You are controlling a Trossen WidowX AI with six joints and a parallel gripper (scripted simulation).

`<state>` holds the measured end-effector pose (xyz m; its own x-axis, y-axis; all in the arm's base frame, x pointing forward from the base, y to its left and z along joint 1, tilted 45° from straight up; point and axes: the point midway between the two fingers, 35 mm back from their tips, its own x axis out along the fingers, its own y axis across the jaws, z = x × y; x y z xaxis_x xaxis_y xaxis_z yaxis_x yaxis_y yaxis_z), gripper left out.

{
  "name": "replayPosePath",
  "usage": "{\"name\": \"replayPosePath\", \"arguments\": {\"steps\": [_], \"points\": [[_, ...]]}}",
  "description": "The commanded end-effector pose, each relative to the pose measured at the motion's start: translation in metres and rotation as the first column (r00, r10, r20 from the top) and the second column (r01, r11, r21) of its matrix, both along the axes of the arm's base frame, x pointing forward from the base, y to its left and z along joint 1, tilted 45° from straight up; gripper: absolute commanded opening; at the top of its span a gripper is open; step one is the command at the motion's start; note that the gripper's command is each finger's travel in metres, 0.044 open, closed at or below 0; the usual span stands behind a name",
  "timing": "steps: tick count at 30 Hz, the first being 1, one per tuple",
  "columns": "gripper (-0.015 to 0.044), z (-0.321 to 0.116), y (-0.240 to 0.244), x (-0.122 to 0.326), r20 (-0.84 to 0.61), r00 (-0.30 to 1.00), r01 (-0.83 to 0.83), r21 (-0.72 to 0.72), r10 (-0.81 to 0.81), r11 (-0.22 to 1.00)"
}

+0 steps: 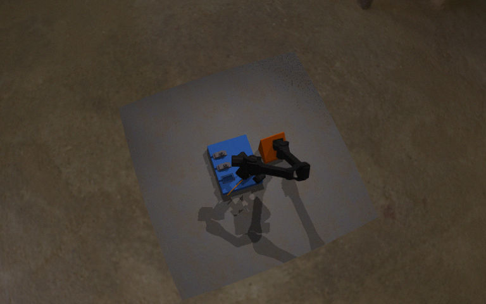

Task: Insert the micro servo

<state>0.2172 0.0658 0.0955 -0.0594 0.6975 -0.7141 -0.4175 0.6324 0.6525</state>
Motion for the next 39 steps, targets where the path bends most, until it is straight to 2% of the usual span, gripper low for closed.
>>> {"name": "replayPosePath", "arguments": {"steps": [1,3,15,21,24,31,39], "points": [[0.0440,-0.005,0.006,-0.003,-0.007,1.000,-0.001,0.004,0.001,1.000],[0.0440,-0.006,0.007,-0.003,-0.007,1.000,-0.001,0.005,0.001,1.000],[0.0125,-0.006,0.007,-0.003,-0.007,1.000,-0.001,0.005,0.001,1.000],[0.0085,-0.006,0.007,-0.003,-0.007,1.000,-0.001,0.005,0.001,1.000],[0.0006,-0.003,0.003,-0.002,-0.007,1.000,-0.001,0.004,0.001,1.000],[0.0000,0.015,-0.014,-0.006,-0.008,1.000,-0.001,0.003,0.001,1.000],[0.0000,0.016,-0.014,-0.009,-0.009,1.000,-0.001,0.003,0.001,1.000]]}}
